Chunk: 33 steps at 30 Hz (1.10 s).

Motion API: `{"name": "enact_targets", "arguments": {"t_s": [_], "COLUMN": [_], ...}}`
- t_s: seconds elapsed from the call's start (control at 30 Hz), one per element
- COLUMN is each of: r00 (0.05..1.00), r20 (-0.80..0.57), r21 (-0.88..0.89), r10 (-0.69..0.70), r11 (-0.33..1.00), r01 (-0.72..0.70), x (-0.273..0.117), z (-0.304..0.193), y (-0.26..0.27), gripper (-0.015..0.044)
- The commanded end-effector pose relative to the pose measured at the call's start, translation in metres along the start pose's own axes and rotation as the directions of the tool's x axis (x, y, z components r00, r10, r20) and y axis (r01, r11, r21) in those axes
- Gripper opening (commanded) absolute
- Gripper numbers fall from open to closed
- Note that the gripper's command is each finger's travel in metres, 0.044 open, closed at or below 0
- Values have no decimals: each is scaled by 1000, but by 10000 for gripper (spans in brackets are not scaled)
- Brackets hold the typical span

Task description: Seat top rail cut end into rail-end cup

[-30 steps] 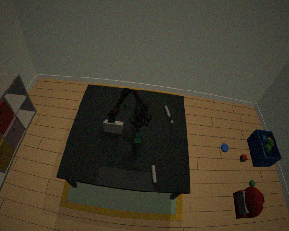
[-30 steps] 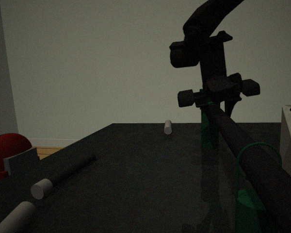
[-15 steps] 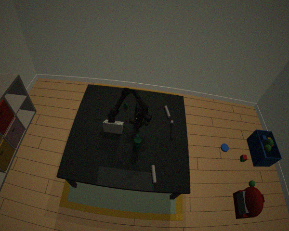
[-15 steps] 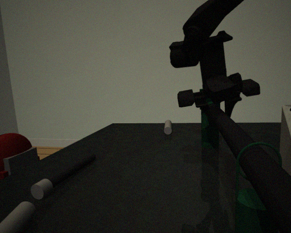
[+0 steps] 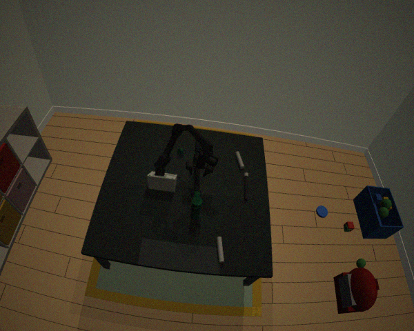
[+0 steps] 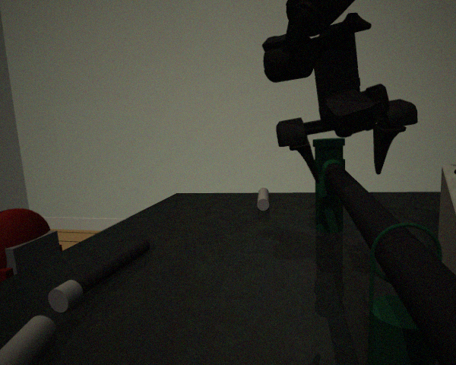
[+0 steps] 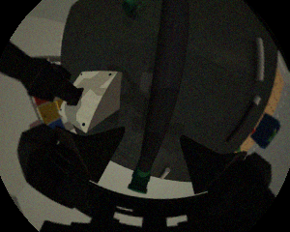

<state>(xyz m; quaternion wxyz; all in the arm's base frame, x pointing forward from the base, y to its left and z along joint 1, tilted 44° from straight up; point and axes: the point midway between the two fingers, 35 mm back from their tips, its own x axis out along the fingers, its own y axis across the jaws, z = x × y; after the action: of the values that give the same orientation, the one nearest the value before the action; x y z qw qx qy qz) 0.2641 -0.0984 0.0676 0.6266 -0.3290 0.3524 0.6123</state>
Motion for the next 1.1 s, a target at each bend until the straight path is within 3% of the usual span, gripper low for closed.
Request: {"name": "enact_targets", "arguments": {"t_s": [0.0, 0.3, 1.07], "r00": [1000, 1000, 1000], "r20": [1, 1, 1], "r21": [3, 0, 0], "r10": [-1, 1, 1], "r11": [1000, 1000, 1000], "r01": [1, -1, -1], "x": [-6, -49, -49], "z": [5, 3, 3], "y": [0, 4, 4], "gripper": [440, 440, 440]}}
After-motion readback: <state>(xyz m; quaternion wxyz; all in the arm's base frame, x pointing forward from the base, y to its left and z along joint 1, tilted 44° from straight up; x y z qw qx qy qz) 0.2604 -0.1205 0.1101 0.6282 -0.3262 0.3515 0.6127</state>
